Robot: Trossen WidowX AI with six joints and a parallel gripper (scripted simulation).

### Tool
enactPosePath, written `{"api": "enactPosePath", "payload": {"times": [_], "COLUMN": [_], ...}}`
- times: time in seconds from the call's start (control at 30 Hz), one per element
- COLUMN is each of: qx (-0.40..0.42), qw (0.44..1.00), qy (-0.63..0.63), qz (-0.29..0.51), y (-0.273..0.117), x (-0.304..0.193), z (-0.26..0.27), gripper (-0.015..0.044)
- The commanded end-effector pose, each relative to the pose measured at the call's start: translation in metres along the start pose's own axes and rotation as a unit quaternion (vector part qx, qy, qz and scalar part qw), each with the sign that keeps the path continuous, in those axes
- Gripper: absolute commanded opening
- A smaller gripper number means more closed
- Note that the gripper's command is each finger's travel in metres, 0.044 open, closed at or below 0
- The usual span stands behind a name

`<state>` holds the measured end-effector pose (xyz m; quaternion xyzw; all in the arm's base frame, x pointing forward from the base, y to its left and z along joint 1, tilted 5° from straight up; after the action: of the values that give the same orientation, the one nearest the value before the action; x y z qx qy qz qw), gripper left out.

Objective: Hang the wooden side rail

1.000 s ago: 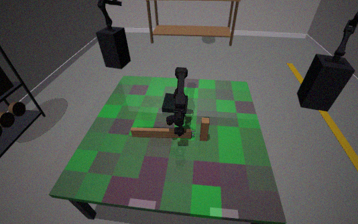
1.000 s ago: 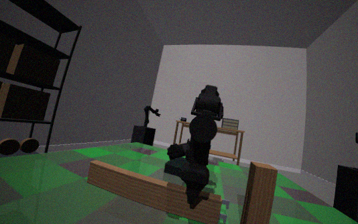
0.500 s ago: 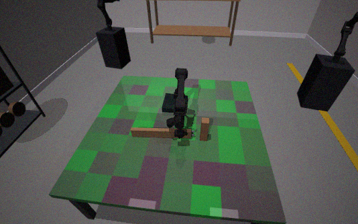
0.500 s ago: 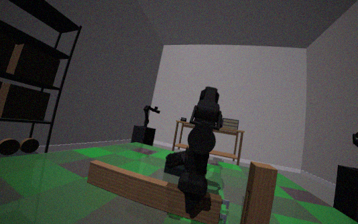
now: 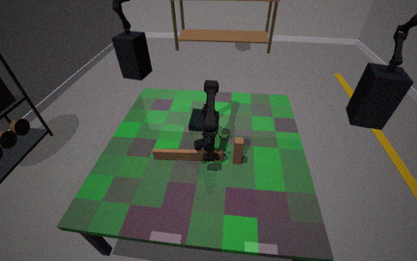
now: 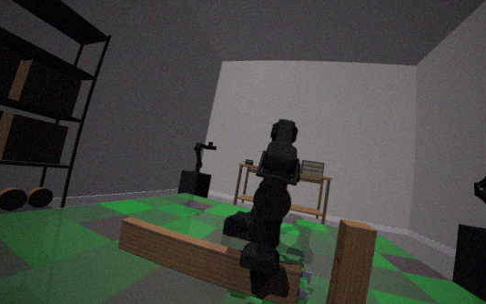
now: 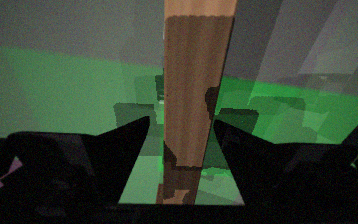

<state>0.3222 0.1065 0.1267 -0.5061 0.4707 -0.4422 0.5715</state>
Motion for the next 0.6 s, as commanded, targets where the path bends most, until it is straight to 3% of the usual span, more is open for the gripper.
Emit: {"api": "enactPosePath", "payload": {"times": [0.0, 0.2, 0.37, 0.47, 0.57], "qx": [0.001, 0.001, 0.001, 0.001, 0.001], "qw": [1.0, 1.0, 1.0, 1.0, 1.0], "qy": [0.002, 0.002, 0.002, 0.002, 0.002], "qz": [-0.001, -0.001, -0.001, -0.001, -0.001], "y": [0.0009, 0.0009, 0.0009, 0.0009, 0.0009], "x": [0.0002, 0.0002, 0.0002, 0.0002, 0.0002], "z": [0.0001, 0.0001, 0.0001, 0.0001, 0.0001], "gripper": [0.0256, 0.0099, 0.0065, 0.0, 0.0]}}
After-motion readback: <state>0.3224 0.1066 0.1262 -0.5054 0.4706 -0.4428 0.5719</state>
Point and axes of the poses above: the point midway between the two fingers, 35 mm back from their tips, its own y axis out along the fingers, its own z axis across the jaws, x = y × z, the point moved 9 cm from there along -y, back along the fingers, and after that the axes turned 6 degrees about y, right-handed, at the moved point
